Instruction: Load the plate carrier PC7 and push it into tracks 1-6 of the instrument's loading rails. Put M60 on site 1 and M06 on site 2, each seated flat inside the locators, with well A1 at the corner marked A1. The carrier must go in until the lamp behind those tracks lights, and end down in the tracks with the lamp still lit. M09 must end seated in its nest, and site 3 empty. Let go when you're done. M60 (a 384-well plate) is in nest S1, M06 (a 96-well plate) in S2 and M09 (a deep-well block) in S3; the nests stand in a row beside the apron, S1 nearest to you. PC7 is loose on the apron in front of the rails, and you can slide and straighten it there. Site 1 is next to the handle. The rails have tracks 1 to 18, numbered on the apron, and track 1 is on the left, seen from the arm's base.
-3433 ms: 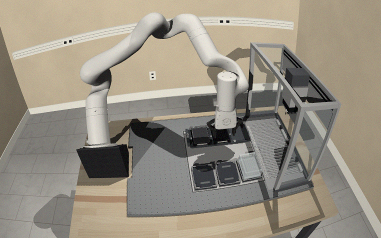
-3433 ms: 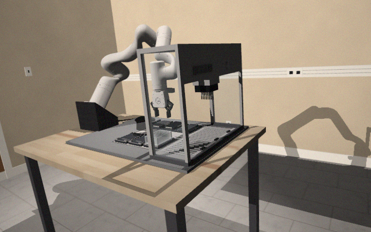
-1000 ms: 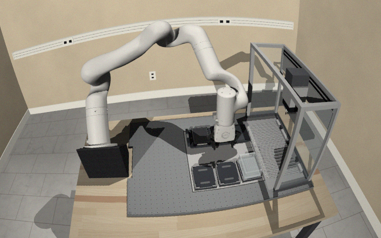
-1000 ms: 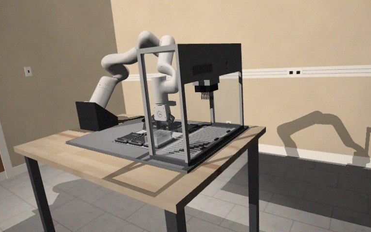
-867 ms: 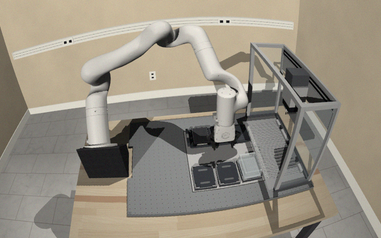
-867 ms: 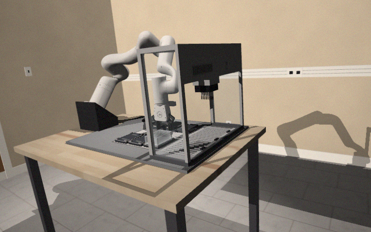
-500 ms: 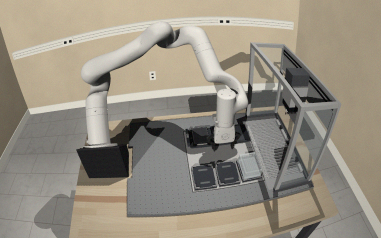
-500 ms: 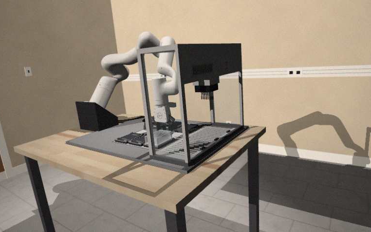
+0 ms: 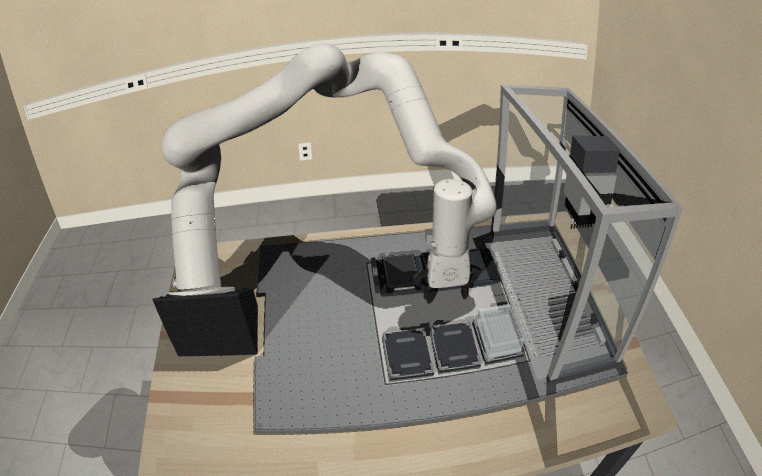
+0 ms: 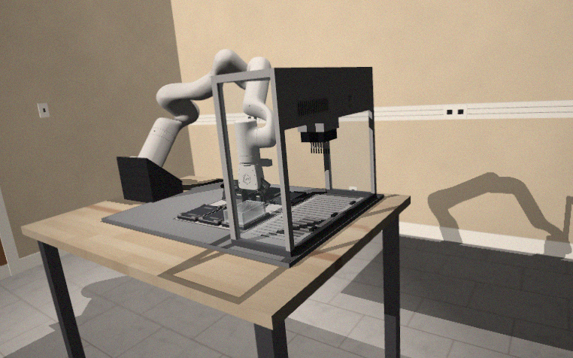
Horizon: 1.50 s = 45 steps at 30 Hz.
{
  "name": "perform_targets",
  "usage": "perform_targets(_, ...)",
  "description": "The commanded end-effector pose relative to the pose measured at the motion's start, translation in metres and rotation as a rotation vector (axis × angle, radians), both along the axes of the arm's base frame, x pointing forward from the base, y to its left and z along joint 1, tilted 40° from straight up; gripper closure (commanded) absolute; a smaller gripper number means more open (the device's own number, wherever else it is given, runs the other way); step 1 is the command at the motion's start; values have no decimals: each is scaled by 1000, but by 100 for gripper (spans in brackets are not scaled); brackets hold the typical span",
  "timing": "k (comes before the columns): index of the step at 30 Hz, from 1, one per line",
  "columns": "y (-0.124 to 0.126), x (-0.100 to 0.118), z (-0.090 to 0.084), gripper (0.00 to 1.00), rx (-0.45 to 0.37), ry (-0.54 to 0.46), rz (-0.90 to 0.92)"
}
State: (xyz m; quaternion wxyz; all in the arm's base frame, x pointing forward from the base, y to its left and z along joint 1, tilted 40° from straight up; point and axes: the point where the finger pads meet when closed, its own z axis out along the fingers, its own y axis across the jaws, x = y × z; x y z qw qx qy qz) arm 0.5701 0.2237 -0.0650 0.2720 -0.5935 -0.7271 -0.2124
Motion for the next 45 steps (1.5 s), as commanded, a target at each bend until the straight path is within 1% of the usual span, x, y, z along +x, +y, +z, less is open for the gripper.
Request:
perform_targets(1, 1, 1, 2, 0, 0, -2, -1)
perform_targets(45, 15, -2, 14, 0, 0, -2, -1)
